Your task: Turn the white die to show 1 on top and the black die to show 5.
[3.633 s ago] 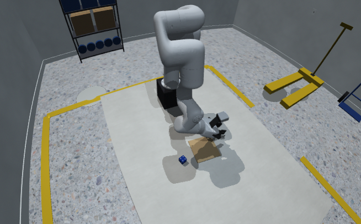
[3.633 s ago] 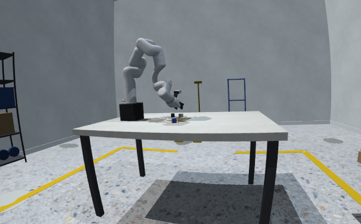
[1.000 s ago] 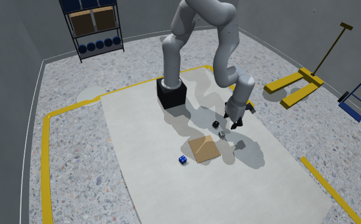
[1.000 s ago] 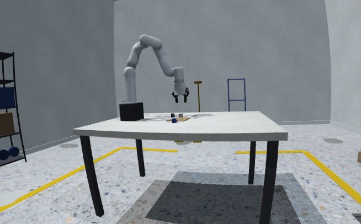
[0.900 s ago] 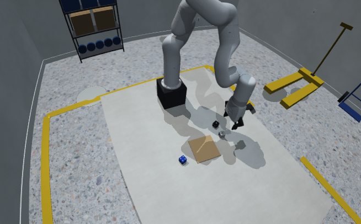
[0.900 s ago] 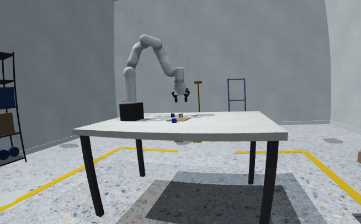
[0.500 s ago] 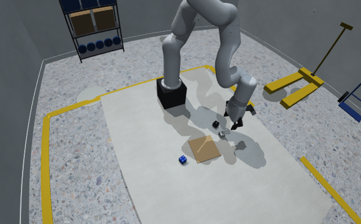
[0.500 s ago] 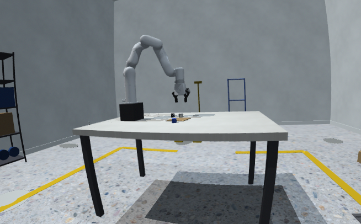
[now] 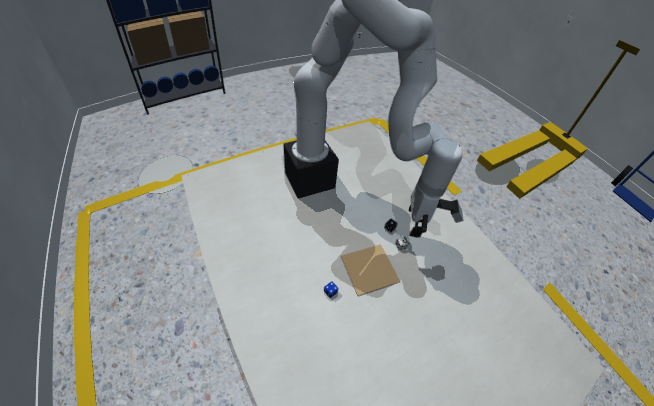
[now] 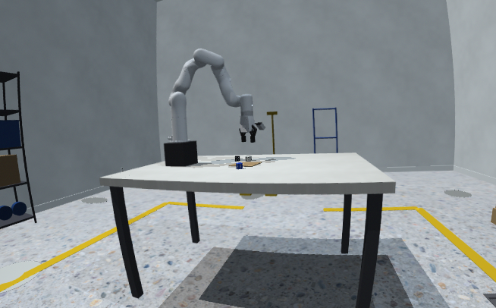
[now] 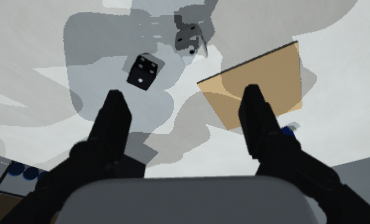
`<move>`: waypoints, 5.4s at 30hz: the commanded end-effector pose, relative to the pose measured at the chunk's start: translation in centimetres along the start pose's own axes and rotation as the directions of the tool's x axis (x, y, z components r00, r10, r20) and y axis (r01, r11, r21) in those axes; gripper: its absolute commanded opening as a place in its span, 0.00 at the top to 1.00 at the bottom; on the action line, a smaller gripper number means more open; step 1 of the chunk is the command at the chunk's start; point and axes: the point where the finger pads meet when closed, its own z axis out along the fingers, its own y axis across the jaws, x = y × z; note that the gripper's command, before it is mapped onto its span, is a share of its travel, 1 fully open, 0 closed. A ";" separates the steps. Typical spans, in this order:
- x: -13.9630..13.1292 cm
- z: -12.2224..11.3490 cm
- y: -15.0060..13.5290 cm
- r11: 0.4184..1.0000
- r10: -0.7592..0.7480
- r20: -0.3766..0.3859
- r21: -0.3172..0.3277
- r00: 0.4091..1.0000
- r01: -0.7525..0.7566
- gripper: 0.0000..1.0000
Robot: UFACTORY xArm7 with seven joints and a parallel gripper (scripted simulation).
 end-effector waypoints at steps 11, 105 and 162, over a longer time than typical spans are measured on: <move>-0.3 0.7 0.2 0.911 0.412 0.003 -0.009 0.911 -0.412 0.00; -0.9 3.4 0.7 0.388 0.921 -0.017 -0.010 0.388 -0.922 0.53; -0.9 6.8 0.8 0.388 0.921 -0.017 -0.010 0.388 -0.922 0.53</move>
